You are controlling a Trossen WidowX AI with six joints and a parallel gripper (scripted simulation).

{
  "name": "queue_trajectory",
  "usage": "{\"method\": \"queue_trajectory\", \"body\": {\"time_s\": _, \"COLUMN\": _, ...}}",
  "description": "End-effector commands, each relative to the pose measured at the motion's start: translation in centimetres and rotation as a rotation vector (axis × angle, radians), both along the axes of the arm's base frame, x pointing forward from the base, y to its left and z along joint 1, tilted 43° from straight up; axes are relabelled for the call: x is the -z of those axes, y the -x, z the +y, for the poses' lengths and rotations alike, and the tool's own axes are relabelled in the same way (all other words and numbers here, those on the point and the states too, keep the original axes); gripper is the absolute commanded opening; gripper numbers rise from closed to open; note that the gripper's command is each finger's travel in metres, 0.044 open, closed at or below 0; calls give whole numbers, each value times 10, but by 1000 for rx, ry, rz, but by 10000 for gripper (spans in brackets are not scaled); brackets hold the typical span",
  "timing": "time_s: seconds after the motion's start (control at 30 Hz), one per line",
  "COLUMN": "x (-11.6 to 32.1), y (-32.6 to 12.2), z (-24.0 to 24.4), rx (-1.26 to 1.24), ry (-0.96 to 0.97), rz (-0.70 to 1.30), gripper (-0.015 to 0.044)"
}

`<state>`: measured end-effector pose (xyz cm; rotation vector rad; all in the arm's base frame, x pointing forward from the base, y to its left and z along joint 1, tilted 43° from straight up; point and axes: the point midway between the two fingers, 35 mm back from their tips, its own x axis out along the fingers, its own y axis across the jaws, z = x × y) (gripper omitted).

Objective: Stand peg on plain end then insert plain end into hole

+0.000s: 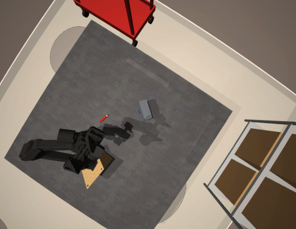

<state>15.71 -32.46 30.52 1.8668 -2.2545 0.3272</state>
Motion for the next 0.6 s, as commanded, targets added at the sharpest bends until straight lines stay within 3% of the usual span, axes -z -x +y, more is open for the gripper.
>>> {"method": "queue_trajectory", "body": {"time_s": 0.0, "x": 0, "y": -1, "z": 0, "rx": -1, "ry": -1, "rz": 3, "gripper": 426}}
{"method": "queue_trajectory", "body": {"time_s": 0.57, "x": 24, "y": -73, "z": 2, "rx": -192, "ry": -109, "rz": 490, "gripper": 440}}
